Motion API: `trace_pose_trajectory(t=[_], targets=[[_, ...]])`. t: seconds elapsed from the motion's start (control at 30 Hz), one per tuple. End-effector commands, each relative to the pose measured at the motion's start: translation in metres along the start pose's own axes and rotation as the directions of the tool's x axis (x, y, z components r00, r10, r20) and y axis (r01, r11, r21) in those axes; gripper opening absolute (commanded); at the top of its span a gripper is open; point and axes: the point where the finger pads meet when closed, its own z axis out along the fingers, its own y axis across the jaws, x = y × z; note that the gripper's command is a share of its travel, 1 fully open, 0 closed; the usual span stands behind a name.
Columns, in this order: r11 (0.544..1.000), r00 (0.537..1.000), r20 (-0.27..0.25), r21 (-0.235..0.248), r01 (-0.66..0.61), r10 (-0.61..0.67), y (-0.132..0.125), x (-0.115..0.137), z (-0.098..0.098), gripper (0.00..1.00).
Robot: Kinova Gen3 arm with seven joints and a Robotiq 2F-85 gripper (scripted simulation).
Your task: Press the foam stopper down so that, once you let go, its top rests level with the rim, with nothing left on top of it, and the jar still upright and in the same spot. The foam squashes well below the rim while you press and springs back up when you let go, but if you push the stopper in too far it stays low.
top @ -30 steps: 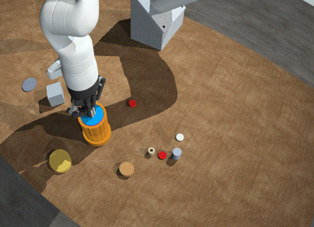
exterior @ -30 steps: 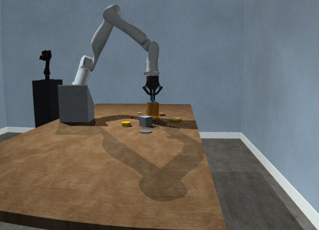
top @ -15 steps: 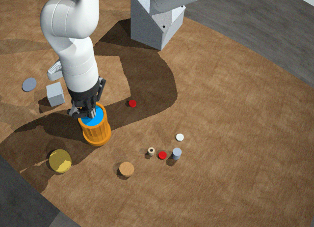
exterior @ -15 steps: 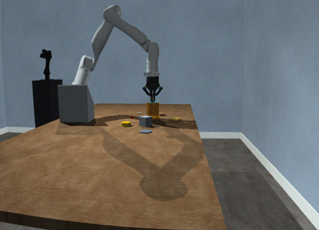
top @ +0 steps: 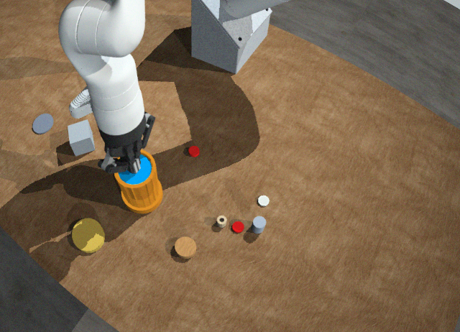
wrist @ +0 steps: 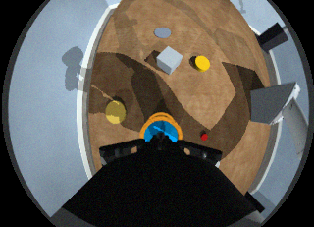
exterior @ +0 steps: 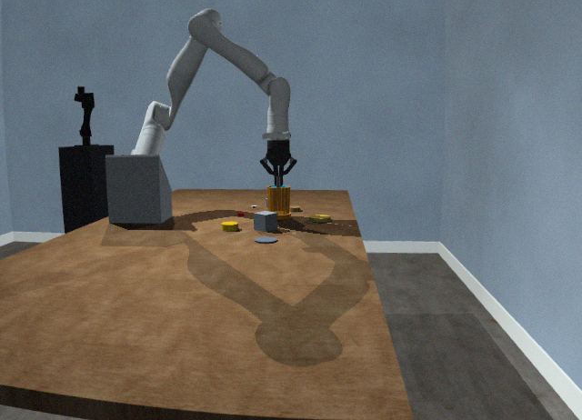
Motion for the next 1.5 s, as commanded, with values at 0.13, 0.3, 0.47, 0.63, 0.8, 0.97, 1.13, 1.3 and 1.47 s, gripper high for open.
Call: trace_pose_trajectory(t=[0.13, 0.3, 0.47, 0.63, 0.8, 0.97, 1.13, 1.3, 1.47], targets=[[1.0, 1.0, 0.0, -0.001, 0.0, 0.0, 0.0, 0.0, 0.0, 0.0], [1.0, 1.0, 0.0, -0.001, 0.0, 0.0, 0.0, 0.0, 0.0, 0.0], [1.0, 1.0, 0.0, -0.001, 0.0, 0.0, 0.0, 0.0, 0.0, 0.0], [1.0, 1.0, 0.0, -0.001, 0.0, 0.0, 0.0, 0.0, 0.0, 0.0], [1.0, 1.0, 0.0, -0.001, 0.0, 0.0, 0.0, 0.0, 0.0, 0.0], [1.0, 1.0, 0.0, -0.001, 0.0, 0.0, 0.0, 0.0, 0.0, 0.0], [1.0, 1.0, 0.0, -0.001, 0.0, 0.0, 0.0, 0.0, -0.002, 0.0], [1.0, 1.0, 0.0, -0.001, 0.0, 0.0, 0.0, 0.0, -0.012, 0.0], [1.0, 1.0, 0.0, -0.001, 0.0, 0.0, 0.0, 0.0, -0.021, 0.0]])
